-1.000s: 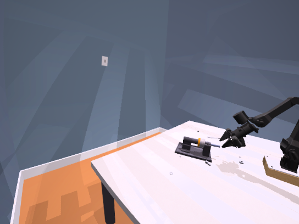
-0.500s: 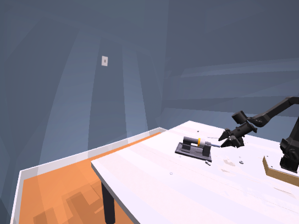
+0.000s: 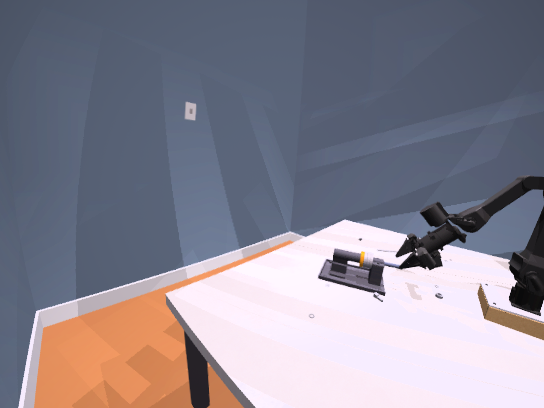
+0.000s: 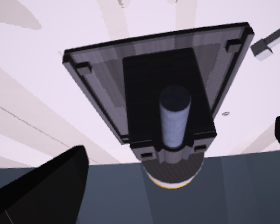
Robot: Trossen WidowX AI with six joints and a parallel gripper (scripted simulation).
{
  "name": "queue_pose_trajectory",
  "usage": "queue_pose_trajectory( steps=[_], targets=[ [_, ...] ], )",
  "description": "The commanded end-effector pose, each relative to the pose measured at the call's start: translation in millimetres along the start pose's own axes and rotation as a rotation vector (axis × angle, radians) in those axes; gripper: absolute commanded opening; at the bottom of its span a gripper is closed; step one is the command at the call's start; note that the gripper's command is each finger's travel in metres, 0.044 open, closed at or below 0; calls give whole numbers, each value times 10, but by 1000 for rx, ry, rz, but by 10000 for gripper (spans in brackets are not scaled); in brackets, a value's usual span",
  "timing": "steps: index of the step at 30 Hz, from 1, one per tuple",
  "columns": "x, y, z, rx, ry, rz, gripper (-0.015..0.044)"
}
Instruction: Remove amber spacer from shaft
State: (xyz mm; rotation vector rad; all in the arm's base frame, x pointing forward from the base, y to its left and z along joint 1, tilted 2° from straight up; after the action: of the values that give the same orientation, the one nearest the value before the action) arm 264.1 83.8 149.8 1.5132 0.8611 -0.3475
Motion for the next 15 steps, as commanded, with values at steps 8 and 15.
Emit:
queue_pose_trajectory(
  steps=[8,15],
  targets=[
    [177,-1,7,4,-4,-3,440],
    [285,-5,9,4,-4,-3,440]
  ],
)
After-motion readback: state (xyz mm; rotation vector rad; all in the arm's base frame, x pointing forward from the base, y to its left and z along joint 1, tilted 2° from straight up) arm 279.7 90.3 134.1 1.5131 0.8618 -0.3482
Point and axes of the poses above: the point midway between the two fingers, 35 mm back from their tips, its own x axis out along the fingers, its own z axis across the jaws, y = z × x, the point moved 10 cm from there along -x, back along the fingers, and after that the axes turned 15 degrees about x, right-handed, at the moved point
